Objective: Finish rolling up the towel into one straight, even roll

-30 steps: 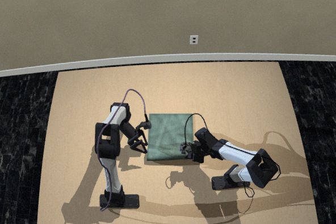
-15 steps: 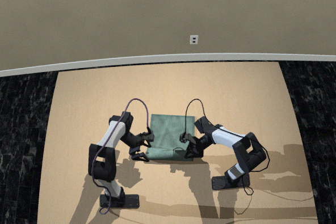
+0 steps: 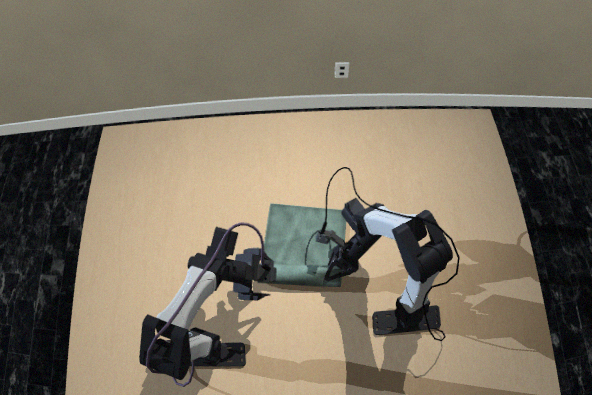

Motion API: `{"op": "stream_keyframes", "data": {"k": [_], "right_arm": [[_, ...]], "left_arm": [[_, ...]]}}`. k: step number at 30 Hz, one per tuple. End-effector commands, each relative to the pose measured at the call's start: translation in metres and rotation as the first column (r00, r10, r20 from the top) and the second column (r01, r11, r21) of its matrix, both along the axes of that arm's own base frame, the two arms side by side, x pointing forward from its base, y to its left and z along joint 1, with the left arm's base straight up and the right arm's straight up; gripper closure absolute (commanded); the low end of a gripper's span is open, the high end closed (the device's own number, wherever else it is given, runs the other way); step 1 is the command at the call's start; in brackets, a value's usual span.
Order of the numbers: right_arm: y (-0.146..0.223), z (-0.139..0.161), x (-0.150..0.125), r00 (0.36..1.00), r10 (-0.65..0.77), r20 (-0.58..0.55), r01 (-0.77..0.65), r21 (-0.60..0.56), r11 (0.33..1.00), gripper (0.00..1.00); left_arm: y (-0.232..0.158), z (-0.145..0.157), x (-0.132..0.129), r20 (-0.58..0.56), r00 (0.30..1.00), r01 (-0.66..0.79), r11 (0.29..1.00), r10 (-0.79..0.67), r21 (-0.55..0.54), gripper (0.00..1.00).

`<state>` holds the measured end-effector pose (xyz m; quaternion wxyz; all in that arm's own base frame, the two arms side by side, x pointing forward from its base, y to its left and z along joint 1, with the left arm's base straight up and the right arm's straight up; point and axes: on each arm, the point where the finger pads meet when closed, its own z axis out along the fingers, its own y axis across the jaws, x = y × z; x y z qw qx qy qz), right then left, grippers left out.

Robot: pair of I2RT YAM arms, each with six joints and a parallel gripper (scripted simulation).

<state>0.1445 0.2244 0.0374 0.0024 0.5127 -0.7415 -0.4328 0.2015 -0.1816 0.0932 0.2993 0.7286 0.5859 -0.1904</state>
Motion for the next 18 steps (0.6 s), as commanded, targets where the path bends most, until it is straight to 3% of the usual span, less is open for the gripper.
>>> {"op": "stream_keyframes", "data": {"k": [1,18], "right_arm": [[0.0,0.009,-0.004,0.997,0.018,-0.071,-0.016,0.034,0.999,0.77],[0.0,-0.003,-0.004,0.997,0.018,-0.081,-0.015,0.034,0.999,0.77]], "left_arm": [[-0.005,0.001,0.019,0.133,0.99,-0.055,0.998,0.057,-0.018,0.02],[-0.008,0.0,0.029,0.133,0.991,0.002,1.0,0.001,-0.018,0.02]]}}
